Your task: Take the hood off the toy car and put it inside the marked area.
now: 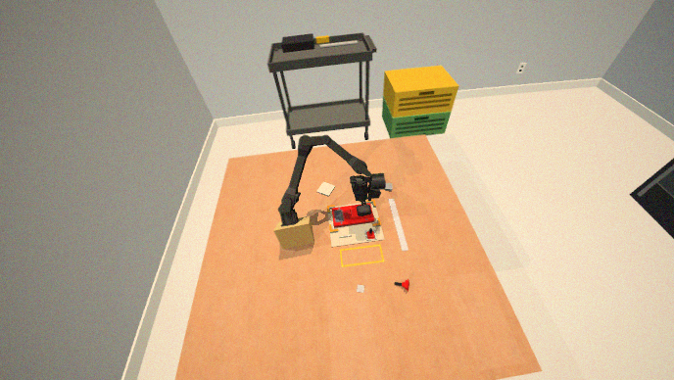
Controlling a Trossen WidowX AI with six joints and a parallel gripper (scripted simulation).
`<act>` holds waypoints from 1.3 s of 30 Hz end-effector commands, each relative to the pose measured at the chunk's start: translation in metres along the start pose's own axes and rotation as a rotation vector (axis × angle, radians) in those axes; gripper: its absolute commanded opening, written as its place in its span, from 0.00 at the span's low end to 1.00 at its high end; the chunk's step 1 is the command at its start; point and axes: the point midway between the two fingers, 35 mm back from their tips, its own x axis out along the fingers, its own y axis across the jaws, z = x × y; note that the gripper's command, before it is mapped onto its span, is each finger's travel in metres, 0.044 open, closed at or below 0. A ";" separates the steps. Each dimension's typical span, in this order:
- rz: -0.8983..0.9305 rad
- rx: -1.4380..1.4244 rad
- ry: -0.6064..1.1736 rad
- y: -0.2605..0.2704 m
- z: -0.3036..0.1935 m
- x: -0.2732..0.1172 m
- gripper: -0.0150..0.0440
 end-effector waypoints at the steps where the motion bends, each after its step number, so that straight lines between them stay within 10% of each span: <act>1: 0.006 0.004 -0.001 0.001 0.000 0.003 1.00; 39: 0.007 0.004 -0.001 0.002 -0.001 0.022 1.00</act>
